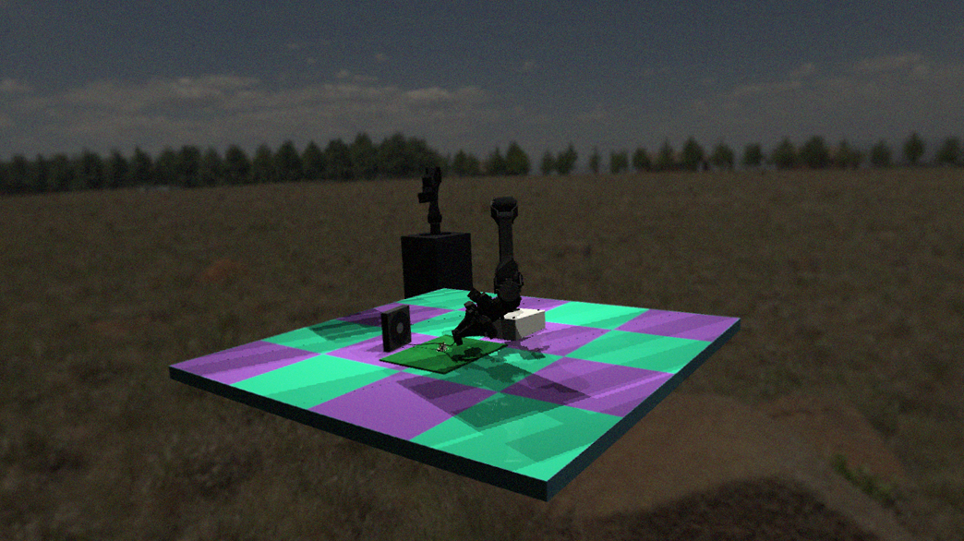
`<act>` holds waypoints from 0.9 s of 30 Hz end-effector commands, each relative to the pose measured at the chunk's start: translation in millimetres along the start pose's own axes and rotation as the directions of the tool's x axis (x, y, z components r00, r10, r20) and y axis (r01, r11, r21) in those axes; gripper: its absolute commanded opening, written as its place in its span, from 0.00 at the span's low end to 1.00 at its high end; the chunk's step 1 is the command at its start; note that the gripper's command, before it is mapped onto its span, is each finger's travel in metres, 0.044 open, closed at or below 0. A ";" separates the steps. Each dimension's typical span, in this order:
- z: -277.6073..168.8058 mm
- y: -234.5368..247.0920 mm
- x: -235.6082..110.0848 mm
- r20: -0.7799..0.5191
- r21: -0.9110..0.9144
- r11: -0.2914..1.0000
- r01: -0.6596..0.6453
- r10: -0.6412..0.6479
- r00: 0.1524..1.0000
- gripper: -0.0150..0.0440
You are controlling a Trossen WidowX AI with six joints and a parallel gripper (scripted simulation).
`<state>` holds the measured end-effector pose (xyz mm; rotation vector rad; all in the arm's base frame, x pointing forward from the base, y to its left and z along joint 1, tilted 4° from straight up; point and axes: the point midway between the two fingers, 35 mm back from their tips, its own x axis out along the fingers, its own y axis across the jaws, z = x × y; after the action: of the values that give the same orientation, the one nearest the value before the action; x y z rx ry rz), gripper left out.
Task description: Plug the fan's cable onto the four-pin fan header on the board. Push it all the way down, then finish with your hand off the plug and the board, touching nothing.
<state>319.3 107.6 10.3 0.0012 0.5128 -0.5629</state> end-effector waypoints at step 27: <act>0.6 -22.7 -29.8 0.274 0.098 0.995 0.000 -0.027 0.961 0.25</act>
<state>290.7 105.7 26.2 0.0094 0.2419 -0.5838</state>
